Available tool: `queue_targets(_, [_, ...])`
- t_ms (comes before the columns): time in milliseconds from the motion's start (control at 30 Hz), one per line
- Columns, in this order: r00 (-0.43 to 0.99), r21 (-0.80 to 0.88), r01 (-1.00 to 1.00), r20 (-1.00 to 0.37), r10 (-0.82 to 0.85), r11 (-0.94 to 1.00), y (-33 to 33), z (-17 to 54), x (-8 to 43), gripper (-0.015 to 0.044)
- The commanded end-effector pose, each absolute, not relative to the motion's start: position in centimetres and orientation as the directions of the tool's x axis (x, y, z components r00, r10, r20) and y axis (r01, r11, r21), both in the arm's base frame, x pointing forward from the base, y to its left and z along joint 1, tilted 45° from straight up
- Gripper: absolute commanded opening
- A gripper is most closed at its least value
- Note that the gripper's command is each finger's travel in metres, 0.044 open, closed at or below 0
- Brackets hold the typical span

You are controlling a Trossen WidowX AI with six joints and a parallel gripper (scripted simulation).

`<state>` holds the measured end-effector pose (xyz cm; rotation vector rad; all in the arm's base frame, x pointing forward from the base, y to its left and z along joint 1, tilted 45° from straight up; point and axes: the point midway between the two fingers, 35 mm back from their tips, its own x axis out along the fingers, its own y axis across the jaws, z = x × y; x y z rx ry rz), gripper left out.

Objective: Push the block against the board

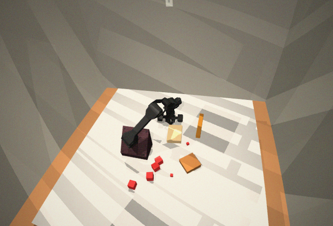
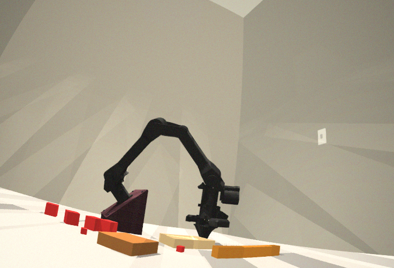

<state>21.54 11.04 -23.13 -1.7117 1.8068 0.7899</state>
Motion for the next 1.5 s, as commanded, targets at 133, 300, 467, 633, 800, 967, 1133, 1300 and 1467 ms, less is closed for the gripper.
queue_targets(133, [-0.053, 0.051, -0.998, -0.722, -0.69, 0.023, 10.3, -22.0, 22.0, 0.0])
queue_targets(300, [-0.053, 0.051, -0.998, -0.722, -0.69, 0.023, 9.7, -21.5, 22.0, 0.0])
queue_targets(467, [-0.053, 0.051, -0.998, -0.722, -0.69, 0.023, 9.1, -20.9, 22.1, 0.0])
queue_targets(633, [-0.053, 0.051, -0.998, -0.722, -0.69, 0.023, 8.5, -20.4, 22.2, 0.0])
queue_targets(800, [-0.053, 0.051, -0.998, -0.721, -0.691, 0.023, 7.9, -19.8, 22.3, 0.0])
queue_targets(967, [-0.053, 0.051, -0.998, -0.721, -0.691, 0.023, 7.3, -19.2, 22.4, 0.0])
queue_targets(1133, [-0.053, 0.051, -0.998, -0.721, -0.691, 0.023, 6.7, -18.7, 22.5, 0.0])
queue_targets(1300, [-0.053, 0.052, -0.998, -0.721, -0.691, 0.023, 6.1, -18.1, 22.7, 0.0])
queue_targets(1467, [-0.053, 0.052, -0.998, -0.72, -0.692, 0.023, 5.5, -17.6, 22.8, 0.0])
